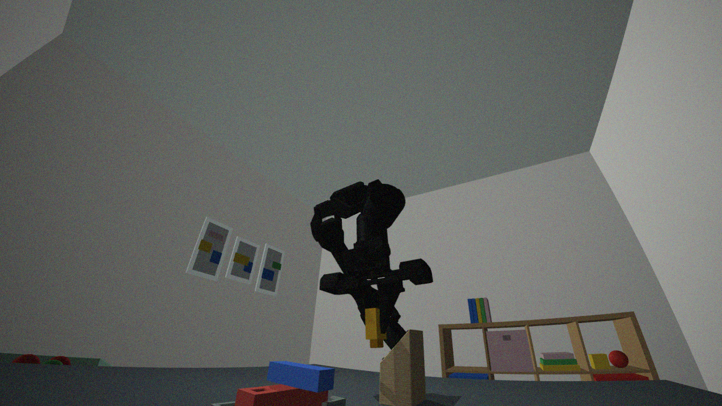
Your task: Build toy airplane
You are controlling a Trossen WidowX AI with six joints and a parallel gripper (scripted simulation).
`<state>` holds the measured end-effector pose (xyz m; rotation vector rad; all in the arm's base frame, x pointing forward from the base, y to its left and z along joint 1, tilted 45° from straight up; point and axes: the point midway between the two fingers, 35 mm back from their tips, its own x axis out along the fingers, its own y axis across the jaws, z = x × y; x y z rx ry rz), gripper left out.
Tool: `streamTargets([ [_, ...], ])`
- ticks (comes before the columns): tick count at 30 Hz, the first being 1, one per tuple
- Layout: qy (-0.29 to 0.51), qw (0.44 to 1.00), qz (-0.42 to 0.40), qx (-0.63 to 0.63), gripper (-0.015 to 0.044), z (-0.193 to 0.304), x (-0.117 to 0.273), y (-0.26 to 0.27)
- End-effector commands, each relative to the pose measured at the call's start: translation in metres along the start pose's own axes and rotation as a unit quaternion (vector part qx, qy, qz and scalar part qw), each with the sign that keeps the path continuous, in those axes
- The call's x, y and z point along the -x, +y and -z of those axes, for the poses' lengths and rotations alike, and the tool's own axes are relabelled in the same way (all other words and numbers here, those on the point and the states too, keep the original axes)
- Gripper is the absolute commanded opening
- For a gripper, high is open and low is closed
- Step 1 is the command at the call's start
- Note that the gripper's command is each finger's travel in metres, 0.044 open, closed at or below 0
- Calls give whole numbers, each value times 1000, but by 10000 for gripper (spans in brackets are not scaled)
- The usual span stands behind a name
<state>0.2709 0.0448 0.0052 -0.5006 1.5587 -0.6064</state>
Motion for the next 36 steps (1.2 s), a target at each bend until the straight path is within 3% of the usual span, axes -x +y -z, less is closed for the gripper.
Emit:
streamTargets([
  [1,-5,1000,0,-2,0,-5,0,-8],
  [36,-12,1000,9,-19,0,-36,-14,-98],
])
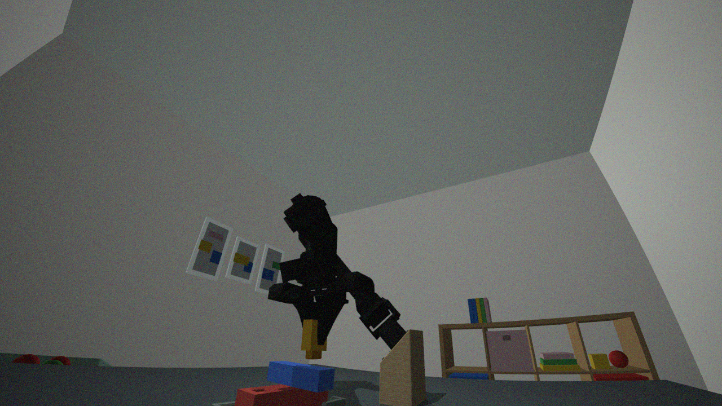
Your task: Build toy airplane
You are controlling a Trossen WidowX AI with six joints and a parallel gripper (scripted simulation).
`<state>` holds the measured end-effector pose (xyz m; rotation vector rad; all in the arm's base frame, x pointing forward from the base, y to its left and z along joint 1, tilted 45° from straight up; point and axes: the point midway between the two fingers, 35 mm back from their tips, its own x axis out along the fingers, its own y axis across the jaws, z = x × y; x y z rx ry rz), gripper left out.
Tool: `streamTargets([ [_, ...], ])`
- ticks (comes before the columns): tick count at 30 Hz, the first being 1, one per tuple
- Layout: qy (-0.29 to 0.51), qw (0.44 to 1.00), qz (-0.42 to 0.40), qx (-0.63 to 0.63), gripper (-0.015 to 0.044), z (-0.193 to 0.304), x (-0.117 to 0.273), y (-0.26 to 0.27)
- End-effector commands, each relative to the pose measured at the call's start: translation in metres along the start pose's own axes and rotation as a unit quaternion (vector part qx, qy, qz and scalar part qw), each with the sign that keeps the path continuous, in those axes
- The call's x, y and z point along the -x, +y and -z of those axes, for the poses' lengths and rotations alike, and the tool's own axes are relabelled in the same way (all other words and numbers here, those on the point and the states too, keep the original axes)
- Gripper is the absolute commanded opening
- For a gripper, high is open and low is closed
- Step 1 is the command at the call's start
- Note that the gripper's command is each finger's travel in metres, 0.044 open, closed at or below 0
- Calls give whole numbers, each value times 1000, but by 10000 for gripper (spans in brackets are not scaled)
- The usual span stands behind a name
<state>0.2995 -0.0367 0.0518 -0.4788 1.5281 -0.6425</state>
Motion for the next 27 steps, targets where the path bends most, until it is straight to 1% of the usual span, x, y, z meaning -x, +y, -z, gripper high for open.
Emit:
streamTargets([
  [1,-5,1000,4,3,0,-3,0,-9],
  [27,1,999,32,-19,0,-9,-14,-88],
])
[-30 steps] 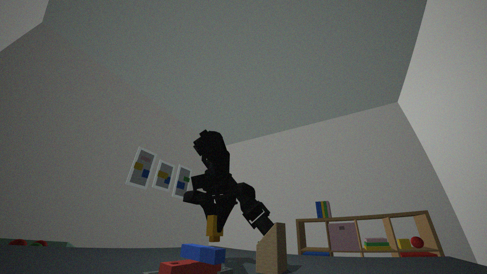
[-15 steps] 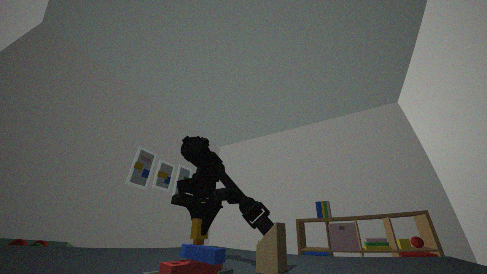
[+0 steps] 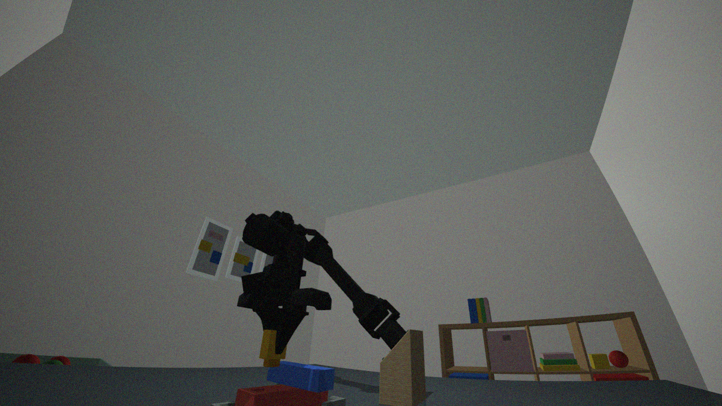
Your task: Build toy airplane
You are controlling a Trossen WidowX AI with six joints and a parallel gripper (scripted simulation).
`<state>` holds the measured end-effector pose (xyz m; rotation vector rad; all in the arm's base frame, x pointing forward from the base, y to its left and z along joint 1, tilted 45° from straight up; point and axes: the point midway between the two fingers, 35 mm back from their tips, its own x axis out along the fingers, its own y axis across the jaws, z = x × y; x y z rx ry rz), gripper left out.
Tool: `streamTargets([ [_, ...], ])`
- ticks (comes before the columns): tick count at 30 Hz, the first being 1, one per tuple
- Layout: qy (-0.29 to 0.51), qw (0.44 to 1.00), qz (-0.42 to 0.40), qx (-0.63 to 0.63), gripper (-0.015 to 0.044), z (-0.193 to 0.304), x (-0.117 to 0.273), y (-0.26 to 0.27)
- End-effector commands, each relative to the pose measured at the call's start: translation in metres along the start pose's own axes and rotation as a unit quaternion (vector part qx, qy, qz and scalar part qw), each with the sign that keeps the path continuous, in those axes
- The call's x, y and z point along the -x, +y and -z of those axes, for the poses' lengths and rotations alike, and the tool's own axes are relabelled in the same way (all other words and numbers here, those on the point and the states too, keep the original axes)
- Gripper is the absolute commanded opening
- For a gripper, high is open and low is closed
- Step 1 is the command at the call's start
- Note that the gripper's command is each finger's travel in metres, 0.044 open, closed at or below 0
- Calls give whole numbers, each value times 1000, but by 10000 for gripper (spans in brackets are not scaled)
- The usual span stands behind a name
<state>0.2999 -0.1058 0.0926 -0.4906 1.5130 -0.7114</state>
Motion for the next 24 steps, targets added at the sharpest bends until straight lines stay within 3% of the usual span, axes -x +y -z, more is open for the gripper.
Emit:
streamTargets([
  [1,-2,1000,7,-2,0,-1,-1,-12],
  [3,-2,1000,8,-2,0,-1,-1,-14],
  [6,-2,1000,8,-2,65,-1,-1,-14],
  [24,-2,1000,8,-2,65,-2,-1,-15],
])
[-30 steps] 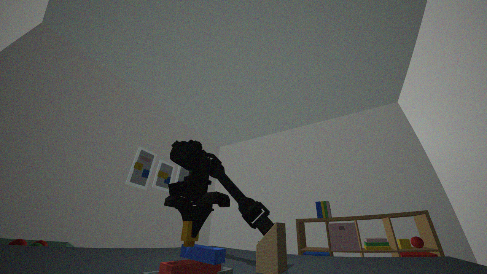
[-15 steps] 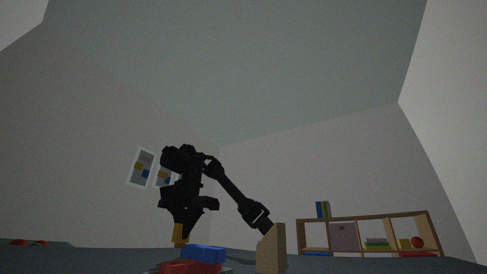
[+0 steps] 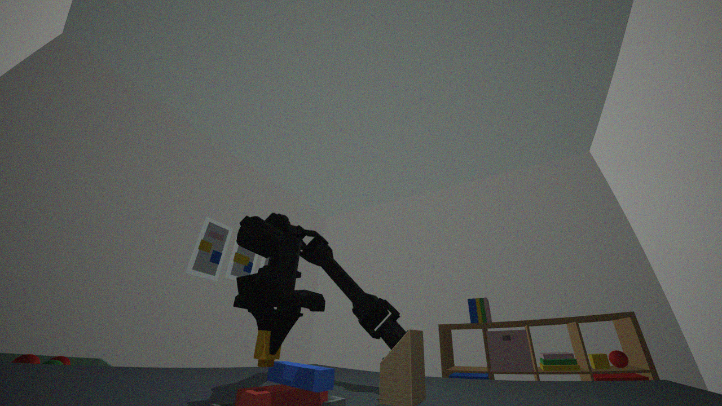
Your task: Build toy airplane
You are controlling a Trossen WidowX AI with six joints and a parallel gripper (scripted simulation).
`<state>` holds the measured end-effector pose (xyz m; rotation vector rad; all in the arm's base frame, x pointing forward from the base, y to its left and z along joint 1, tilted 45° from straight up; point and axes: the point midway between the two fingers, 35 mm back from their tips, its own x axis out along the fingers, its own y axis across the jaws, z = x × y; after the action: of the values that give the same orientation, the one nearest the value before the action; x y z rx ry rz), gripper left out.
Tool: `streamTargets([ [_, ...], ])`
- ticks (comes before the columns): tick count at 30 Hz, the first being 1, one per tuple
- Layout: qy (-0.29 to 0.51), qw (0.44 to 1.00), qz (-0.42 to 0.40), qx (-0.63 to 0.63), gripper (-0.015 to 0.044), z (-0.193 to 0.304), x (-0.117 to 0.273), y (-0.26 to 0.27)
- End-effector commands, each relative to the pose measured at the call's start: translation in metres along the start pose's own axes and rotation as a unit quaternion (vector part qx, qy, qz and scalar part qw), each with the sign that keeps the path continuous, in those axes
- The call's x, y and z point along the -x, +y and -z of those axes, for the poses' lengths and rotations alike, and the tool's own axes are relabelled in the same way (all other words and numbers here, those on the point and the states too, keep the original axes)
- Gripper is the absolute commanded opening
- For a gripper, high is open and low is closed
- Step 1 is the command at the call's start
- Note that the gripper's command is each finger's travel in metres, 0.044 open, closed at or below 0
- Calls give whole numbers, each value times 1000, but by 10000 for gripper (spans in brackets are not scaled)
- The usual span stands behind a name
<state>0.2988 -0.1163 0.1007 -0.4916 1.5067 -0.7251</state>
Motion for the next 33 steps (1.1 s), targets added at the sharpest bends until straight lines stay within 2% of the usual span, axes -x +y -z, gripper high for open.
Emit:
streamTargets([
  [1,-1,1000,3,2,65,-1,1,-2],
  [31,-2,1000,4,2,65,-1,-39,-3],
  [33,0,1000,1,-1,51,-1,-38,-2],
])
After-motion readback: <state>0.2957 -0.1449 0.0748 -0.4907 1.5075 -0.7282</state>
